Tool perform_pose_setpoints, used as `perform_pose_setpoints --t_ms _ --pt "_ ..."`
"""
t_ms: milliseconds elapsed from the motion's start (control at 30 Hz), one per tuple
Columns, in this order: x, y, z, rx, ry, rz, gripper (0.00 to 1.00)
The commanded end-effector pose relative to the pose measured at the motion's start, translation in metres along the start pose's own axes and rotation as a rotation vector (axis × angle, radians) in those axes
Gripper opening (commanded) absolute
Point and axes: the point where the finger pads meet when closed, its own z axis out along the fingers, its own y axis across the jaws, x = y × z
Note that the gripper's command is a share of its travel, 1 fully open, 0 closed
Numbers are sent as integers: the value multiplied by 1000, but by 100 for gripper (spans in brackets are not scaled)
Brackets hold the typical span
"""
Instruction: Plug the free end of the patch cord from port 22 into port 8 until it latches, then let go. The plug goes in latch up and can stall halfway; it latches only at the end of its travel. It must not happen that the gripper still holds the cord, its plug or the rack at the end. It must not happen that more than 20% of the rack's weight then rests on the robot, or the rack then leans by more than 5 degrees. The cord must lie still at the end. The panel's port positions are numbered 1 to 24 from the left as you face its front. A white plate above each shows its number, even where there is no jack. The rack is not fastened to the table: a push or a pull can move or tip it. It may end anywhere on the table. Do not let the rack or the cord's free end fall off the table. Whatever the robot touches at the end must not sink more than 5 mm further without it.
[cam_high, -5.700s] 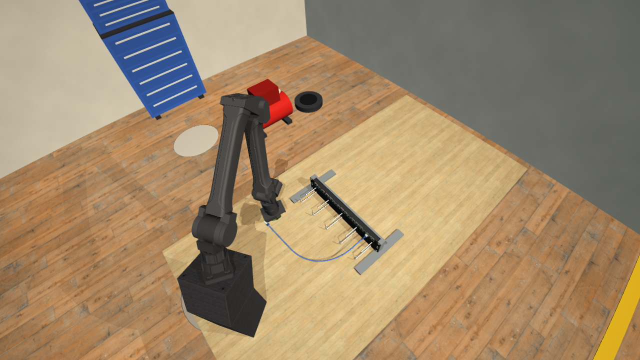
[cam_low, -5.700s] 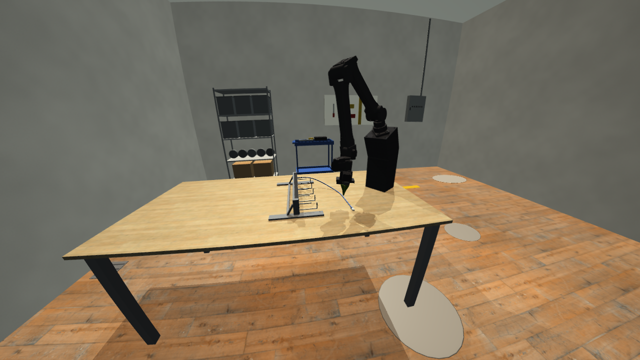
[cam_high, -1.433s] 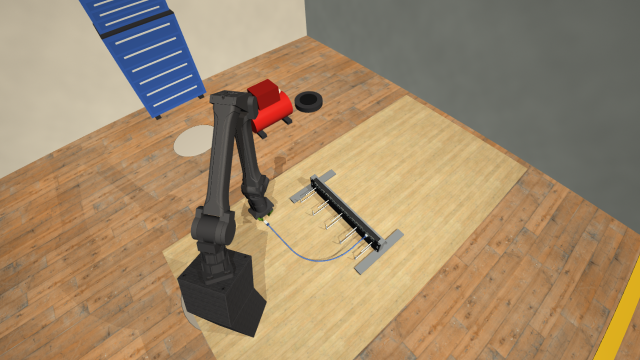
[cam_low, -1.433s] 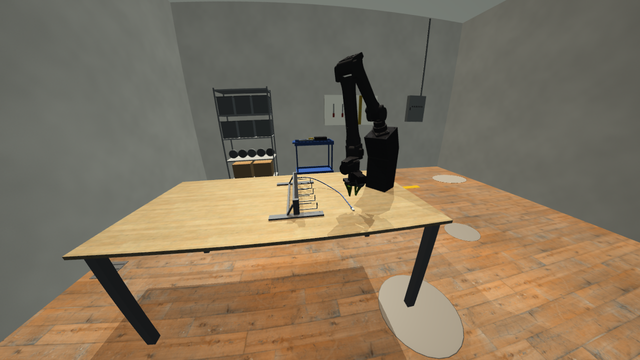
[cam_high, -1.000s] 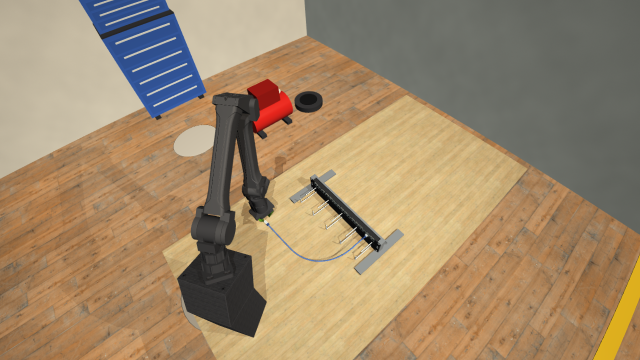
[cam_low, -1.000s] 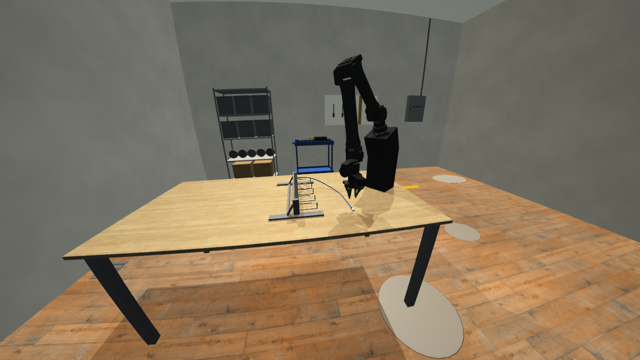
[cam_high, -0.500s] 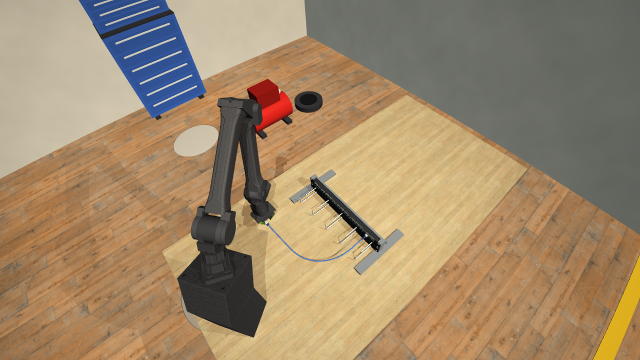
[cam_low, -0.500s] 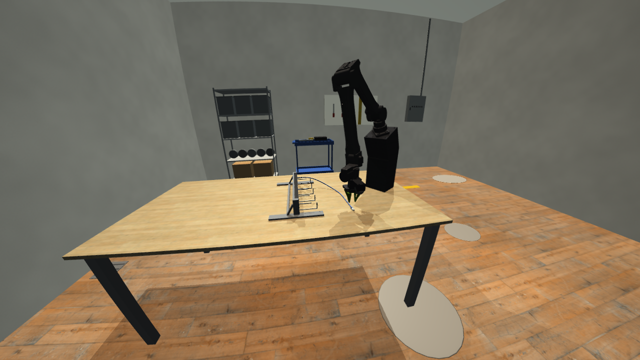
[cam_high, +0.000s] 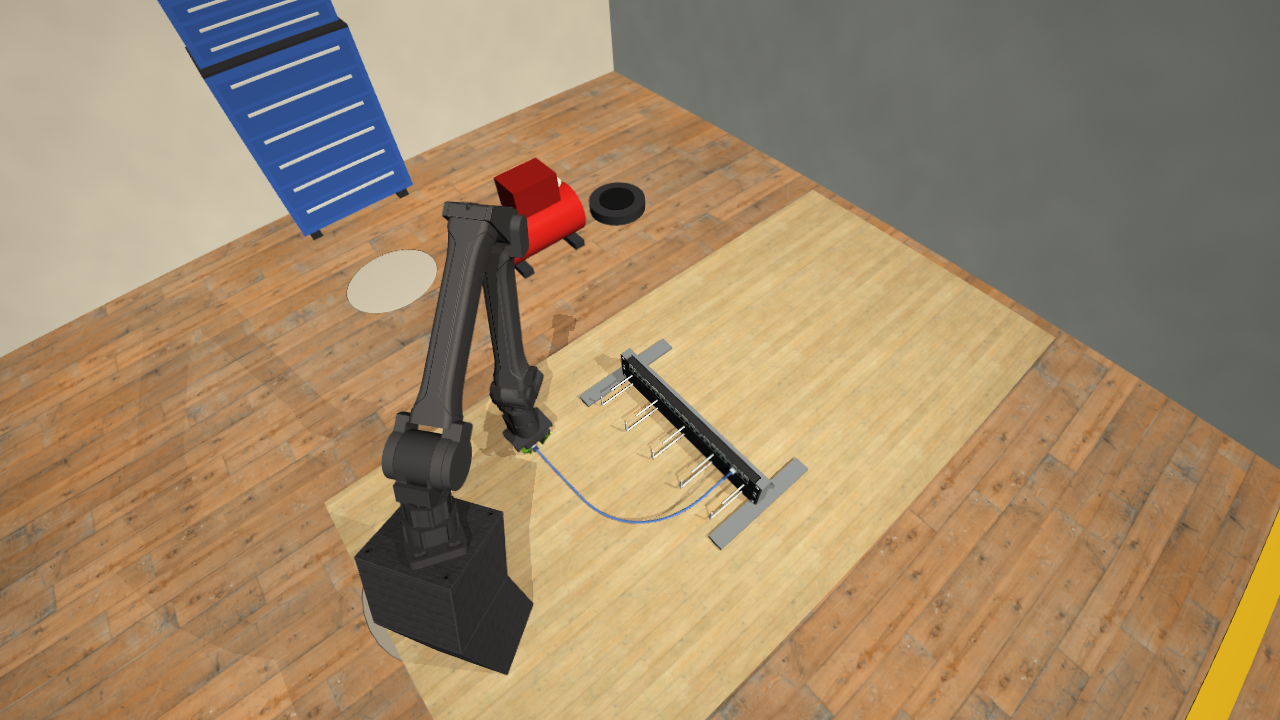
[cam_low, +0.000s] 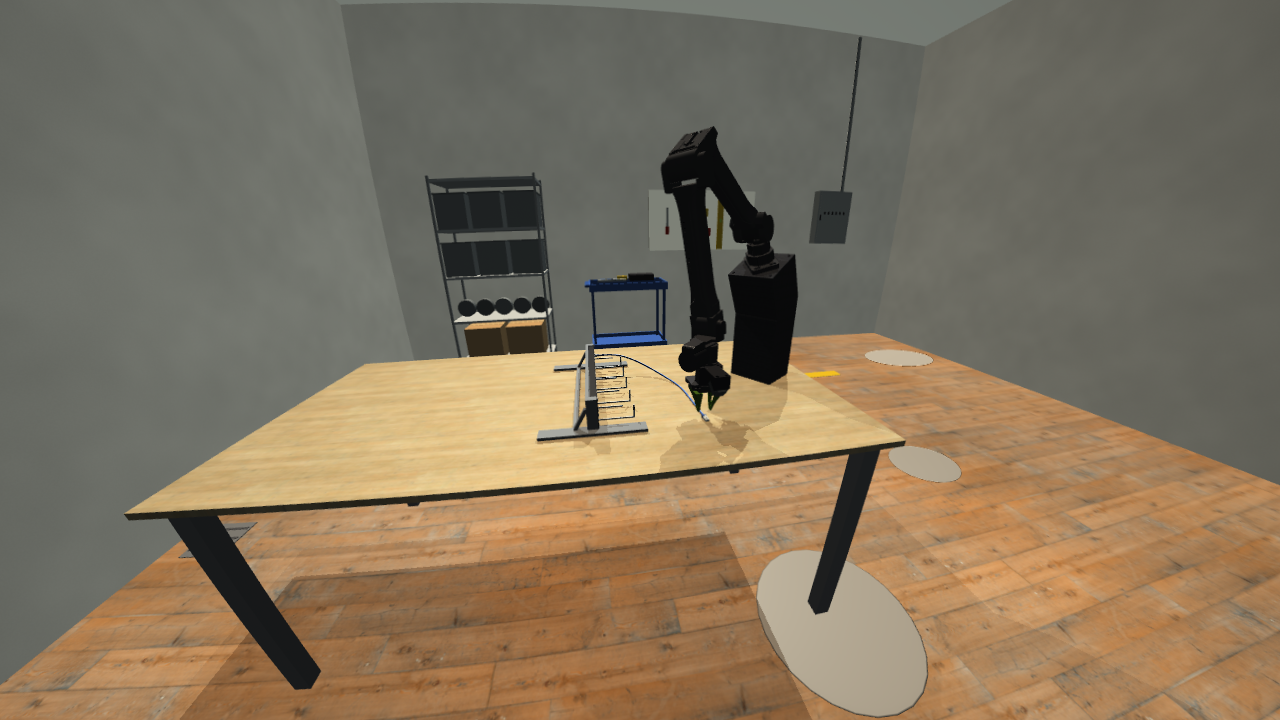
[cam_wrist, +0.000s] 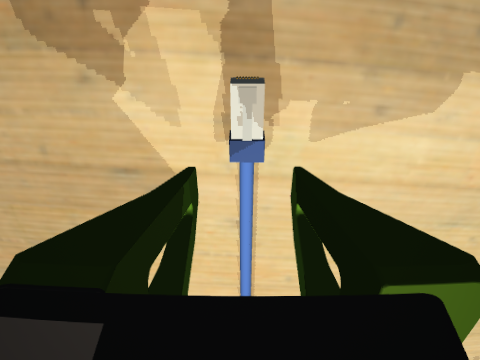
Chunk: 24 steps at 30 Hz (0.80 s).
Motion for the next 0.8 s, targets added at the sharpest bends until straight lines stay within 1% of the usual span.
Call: perform_pose_setpoints --t_ms 0,233,767 --pt "-1 -4 4 11 -11 -5 36" --pt "1 -1 8 2 -4 -8 36" --pt "-6 -13 1 24 -20 -4 36"
